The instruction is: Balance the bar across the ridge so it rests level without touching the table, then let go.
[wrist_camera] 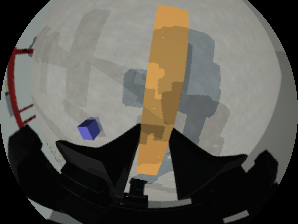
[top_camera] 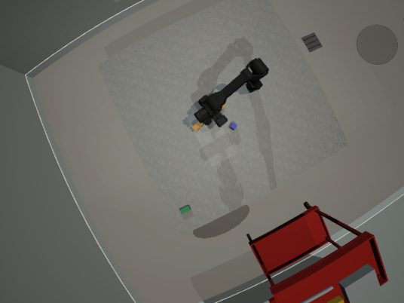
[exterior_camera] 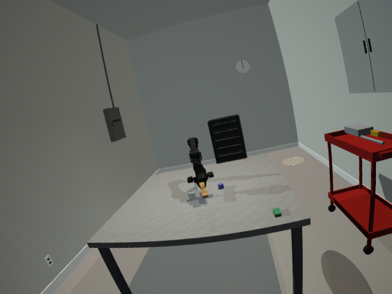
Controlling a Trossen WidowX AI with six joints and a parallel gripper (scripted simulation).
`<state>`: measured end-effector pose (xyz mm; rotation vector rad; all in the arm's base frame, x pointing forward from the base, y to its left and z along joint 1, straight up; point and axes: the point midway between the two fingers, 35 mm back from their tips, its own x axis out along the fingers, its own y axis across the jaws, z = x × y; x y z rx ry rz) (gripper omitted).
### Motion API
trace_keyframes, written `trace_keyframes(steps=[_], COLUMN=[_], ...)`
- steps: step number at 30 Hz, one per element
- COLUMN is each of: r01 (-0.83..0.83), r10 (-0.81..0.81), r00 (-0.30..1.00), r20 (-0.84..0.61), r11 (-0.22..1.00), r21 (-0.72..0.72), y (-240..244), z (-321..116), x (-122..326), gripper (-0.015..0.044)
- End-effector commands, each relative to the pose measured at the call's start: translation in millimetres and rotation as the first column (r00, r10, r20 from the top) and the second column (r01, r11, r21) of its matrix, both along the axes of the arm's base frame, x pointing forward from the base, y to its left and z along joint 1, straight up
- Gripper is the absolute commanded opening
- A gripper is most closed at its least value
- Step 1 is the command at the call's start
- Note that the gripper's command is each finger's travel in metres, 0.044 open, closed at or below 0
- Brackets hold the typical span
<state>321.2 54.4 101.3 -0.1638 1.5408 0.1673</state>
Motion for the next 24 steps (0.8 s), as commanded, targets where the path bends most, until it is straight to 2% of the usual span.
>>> trace_keyframes(steps=[1,24], r01=[0.005,0.005], r10=[-0.005,-0.005], r00=[1.000,1.000], r20=[0.002,0.002], r11=[1.000,1.000], r21=[0.000,0.000], y=[-0.1,-0.2], z=[-0.5,-2.4], x=[0.3,-0.1], gripper=[0.0000,0.0000])
